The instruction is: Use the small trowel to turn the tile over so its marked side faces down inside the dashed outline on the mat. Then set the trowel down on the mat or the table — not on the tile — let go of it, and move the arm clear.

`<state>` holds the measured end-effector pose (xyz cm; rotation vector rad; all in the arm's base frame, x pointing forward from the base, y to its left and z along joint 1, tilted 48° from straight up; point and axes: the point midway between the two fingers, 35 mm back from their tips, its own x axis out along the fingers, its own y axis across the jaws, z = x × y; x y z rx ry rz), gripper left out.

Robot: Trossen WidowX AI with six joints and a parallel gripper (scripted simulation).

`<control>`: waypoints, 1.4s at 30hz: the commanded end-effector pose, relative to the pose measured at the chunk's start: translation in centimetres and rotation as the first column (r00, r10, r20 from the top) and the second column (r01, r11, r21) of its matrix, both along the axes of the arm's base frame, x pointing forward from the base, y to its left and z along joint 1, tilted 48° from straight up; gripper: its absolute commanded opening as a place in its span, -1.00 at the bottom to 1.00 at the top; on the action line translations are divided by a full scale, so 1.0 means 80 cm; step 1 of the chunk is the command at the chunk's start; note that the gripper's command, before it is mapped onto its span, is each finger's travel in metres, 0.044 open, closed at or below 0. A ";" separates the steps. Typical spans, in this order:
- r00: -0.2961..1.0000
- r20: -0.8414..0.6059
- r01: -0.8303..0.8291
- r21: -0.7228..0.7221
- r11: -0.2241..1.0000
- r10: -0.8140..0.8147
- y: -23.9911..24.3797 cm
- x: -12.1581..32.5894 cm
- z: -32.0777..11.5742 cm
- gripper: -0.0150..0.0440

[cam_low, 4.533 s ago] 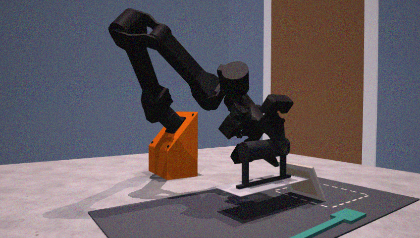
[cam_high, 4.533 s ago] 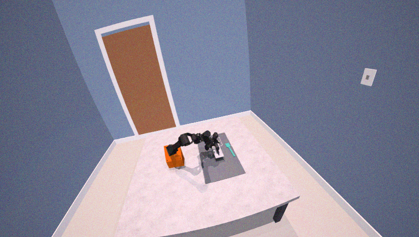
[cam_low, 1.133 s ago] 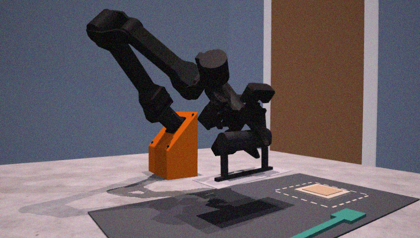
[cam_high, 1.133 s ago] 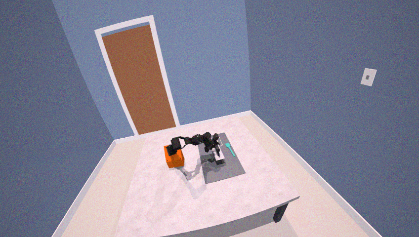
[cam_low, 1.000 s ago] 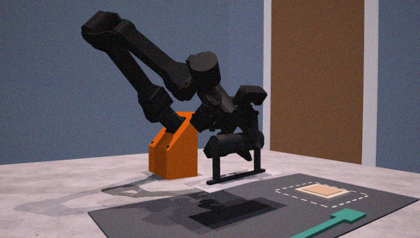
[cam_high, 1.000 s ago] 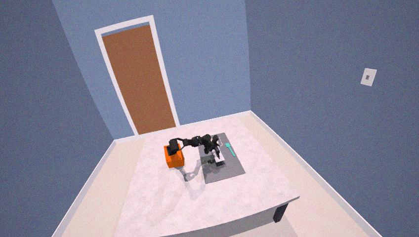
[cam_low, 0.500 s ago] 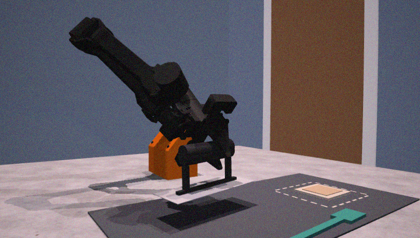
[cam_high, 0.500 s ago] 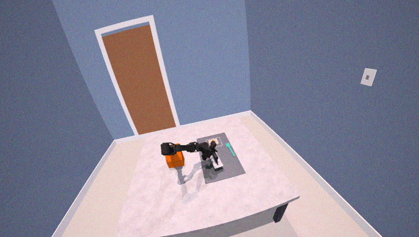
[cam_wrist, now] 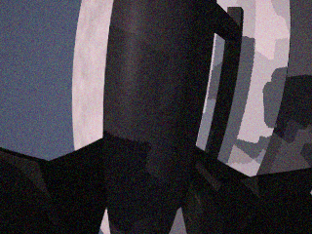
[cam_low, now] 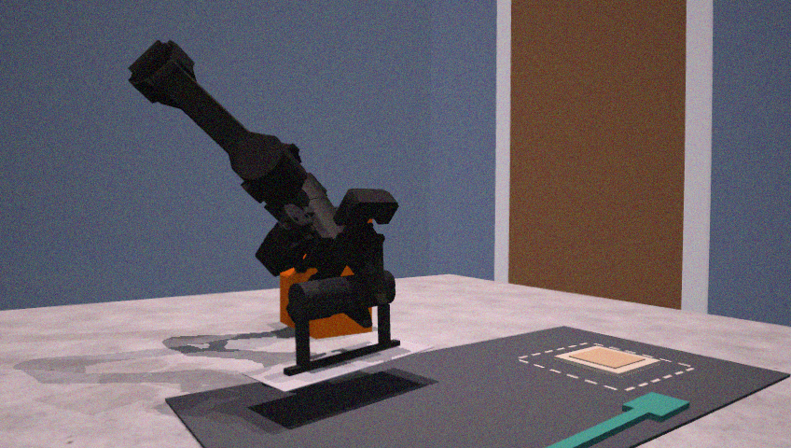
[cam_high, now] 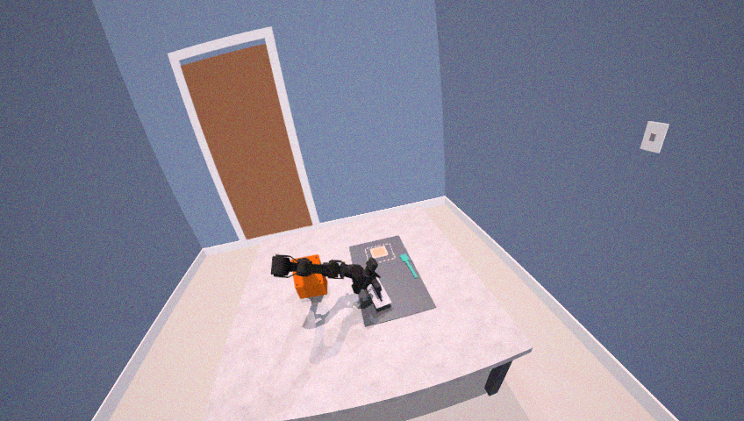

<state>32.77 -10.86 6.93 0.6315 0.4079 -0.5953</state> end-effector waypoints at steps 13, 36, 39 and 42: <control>1.000 -0.004 -0.021 0.001 1.000 0.021 -0.016 0.000 -0.017 -0.49; 1.000 -0.005 -0.021 0.000 1.000 0.021 -0.032 -0.001 -0.031 0.49; 1.000 -0.005 -0.021 0.000 1.000 0.021 -0.032 -0.001 -0.031 0.53; 1.000 -0.005 -0.021 0.000 1.000 0.021 -0.032 -0.001 -0.031 0.53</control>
